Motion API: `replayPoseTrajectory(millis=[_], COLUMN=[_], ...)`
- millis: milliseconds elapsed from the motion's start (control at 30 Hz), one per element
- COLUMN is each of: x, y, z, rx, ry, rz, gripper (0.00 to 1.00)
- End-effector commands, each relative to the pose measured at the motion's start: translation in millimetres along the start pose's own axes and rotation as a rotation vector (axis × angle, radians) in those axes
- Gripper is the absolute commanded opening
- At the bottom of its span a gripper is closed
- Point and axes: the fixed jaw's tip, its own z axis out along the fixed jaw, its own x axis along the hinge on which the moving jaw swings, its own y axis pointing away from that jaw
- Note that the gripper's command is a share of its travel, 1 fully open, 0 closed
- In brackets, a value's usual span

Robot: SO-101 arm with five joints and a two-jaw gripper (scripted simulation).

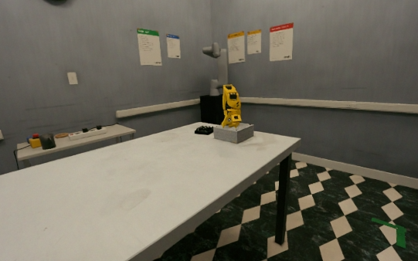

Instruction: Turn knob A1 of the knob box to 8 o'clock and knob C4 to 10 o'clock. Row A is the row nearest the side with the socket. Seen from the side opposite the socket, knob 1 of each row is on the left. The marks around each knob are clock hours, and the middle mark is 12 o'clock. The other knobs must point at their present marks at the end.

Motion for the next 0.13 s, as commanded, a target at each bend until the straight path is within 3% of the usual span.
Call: replayPoseTrajectory(millis=[0,100], x=[0.3,0.3], y=[1.4,1.4], z=[1.7,1.7], rx=[-0.002,-0.002], ry=[0.015,0.015], rz=[-0.013,-0.013], gripper=[0.4,0.4])
